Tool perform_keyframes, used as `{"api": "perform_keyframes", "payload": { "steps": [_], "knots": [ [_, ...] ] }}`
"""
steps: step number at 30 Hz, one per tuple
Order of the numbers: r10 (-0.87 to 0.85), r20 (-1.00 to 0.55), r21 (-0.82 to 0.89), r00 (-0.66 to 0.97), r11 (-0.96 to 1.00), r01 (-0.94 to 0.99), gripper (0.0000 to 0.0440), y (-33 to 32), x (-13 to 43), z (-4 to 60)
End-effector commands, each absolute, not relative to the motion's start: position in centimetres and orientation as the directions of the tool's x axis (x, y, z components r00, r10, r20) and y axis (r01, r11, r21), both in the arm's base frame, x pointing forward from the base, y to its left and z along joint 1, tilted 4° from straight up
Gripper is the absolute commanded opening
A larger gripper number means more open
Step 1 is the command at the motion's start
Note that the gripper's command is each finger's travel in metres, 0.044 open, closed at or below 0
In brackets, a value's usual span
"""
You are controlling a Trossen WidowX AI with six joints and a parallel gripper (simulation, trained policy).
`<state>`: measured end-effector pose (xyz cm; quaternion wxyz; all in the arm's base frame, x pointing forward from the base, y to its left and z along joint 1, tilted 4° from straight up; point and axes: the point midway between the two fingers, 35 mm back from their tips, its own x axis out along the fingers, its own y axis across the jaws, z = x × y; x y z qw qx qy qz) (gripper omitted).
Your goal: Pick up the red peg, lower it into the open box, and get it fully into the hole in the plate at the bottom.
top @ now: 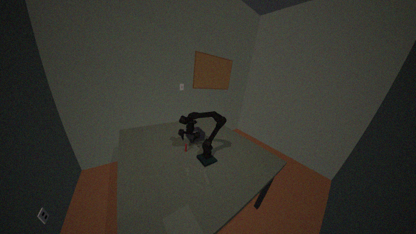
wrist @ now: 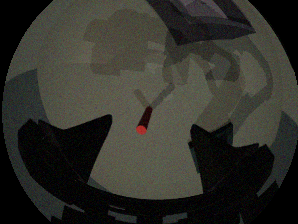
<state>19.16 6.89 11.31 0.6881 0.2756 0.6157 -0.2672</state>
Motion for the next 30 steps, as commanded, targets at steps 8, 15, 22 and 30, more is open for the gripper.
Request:
{"api": "perform_keyframes", "payload": {
  "steps": [8,15,22,30],
  "knots": [
    [-0.049,-0.995,0.043,0.091,0.607,0.794,0.0440,8.0,18.9,6.1],
    [-0.043,-0.993,0.068,0.111,0.559,0.826,0.0412,8.5,18.8,3.4],
    [-0.035,-0.998,0.033,0.060,0.510,0.860,0.0252,8.2,17.6,2.0],
    [0.006,-1.000,0.022,0.022,0.503,0.864,0.0042,8.4,17.5,2.3]
  ]
}}
